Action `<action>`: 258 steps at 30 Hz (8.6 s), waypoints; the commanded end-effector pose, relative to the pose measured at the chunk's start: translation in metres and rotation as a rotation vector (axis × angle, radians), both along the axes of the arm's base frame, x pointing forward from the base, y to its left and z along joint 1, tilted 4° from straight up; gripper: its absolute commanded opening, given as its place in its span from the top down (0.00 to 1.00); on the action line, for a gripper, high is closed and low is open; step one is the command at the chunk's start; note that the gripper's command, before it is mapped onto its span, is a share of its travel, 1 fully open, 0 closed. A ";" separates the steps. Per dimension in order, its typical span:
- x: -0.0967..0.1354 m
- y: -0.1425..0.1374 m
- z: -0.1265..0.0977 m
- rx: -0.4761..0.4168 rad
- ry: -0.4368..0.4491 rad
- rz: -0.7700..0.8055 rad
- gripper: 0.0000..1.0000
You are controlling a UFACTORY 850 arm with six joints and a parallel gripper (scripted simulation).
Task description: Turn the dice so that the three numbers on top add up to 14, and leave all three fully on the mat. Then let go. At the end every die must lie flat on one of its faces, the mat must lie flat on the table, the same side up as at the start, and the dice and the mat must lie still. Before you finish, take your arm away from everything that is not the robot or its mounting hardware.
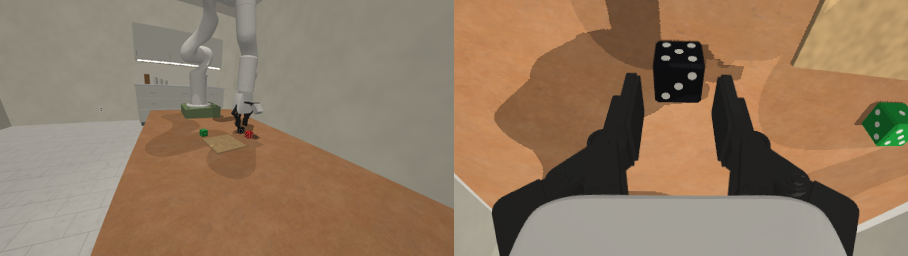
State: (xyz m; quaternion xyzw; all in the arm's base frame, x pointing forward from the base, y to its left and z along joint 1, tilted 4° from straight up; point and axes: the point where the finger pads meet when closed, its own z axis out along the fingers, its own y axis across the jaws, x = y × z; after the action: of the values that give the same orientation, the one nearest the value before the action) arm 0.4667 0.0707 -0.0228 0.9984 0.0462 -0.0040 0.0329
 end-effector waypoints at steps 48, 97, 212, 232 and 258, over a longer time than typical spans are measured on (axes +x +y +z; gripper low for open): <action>0.001 -0.002 -0.034 0.000 -0.002 0.000 0.53; 0.001 -0.002 -0.034 0.000 -0.002 0.000 0.73; 0.036 -0.144 -0.016 -0.001 -0.017 -0.232 0.73; 0.036 -0.144 -0.016 -0.001 -0.017 -0.232 0.73; 0.036 -0.144 -0.018 -0.001 -0.017 -0.232 0.73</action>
State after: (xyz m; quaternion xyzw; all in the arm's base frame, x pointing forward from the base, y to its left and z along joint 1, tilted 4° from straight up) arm 0.5021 -0.0734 -0.0407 0.9970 -0.0699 -0.0002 0.0329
